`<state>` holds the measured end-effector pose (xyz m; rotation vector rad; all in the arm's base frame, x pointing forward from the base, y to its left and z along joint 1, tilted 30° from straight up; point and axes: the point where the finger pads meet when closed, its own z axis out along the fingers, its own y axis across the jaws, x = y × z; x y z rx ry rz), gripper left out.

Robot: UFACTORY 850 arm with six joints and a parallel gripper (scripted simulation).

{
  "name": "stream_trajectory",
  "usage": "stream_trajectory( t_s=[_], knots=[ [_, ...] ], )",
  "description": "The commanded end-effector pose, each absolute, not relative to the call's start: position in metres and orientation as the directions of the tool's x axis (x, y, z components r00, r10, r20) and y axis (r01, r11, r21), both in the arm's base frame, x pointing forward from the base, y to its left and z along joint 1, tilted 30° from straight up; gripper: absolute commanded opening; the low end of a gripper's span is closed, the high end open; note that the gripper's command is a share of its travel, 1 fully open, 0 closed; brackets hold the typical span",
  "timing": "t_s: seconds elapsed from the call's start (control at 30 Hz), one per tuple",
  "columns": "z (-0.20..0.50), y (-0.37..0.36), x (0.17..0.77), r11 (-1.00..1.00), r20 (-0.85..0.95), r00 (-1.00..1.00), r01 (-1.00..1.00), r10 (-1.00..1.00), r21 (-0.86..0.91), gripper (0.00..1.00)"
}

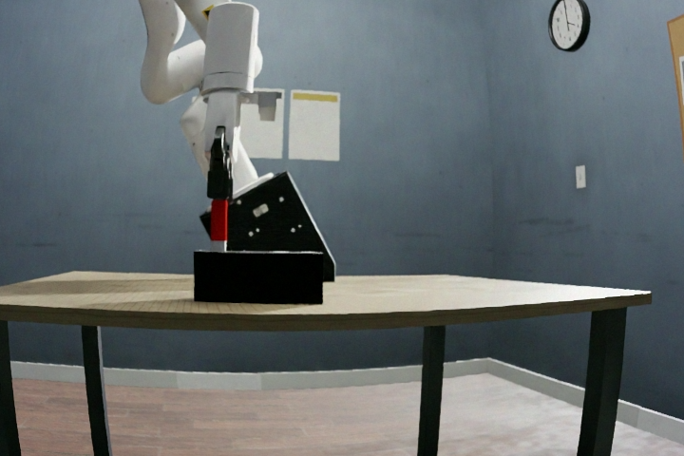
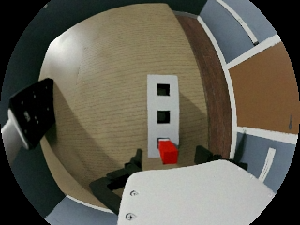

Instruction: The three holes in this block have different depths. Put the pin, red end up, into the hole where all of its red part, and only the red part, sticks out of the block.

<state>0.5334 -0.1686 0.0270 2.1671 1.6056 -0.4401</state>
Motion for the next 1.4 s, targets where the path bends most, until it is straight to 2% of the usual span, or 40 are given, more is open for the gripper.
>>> stream_trajectory(
  t_s=[0.0,0.97,1.0,1.37],
  knots=[
    [0.033,-0.165,0.534,-0.255,-0.478,0.289,0.957,0.83,0.135,1.0],
    [0.046,-0.158,0.534,-0.255,-0.478,0.289,0.957,0.83,0.135,1.0],
    [0.09,-0.133,0.535,-0.255,-0.478,0.289,0.957,0.83,0.135,1.0],
    [0.09,-0.133,0.535,-0.255,-0.478,0.289,0.957,0.83,0.135,1.0]
  ],
)
